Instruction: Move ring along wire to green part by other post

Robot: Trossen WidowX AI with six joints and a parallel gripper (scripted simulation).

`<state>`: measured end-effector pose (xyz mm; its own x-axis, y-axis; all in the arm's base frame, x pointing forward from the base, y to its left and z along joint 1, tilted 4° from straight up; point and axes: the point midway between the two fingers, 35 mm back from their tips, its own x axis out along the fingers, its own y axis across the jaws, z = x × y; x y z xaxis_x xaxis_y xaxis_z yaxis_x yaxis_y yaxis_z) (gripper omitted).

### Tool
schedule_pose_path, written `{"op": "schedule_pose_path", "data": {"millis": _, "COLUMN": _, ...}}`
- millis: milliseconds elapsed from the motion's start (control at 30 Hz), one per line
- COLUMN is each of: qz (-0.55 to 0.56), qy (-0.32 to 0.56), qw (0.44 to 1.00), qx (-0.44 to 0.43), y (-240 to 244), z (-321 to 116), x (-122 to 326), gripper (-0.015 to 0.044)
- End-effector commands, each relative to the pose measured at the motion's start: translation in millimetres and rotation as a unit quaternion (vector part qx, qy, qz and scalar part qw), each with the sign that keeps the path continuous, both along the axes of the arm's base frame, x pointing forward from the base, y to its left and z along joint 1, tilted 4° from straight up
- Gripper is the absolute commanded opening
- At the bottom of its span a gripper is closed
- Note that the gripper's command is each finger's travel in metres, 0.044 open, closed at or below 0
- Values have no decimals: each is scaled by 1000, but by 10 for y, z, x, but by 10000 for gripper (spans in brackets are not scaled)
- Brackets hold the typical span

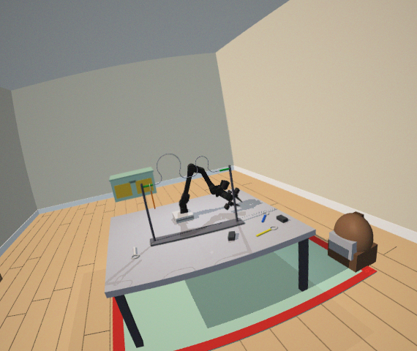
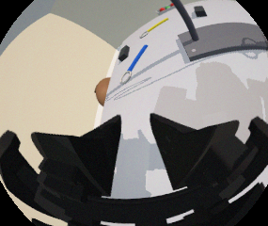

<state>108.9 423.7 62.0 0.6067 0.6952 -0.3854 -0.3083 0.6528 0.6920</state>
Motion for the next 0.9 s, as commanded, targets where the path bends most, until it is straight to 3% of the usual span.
{"op": "schedule_pose_path", "data": {"millis": 0, "qz": -17, "qy": 14, "qw": 1000, "qx": 2, "y": -131, "z": 53, "x": 397, "gripper": 160}}
{"op": "schedule_pose_path", "data": {"millis": 567, "qz": -118, "qy": 21, "qw": 993, "qx": -1, "y": -1084, "z": 121, "x": 1833, "gripper": 160}}
{"op": "schedule_pose_path", "data": {"millis": 867, "qz": -138, "qy": 0, "qw": 990, "qx": 18, "y": -1574, "z": 218, "x": 2316, "gripper": 160}}
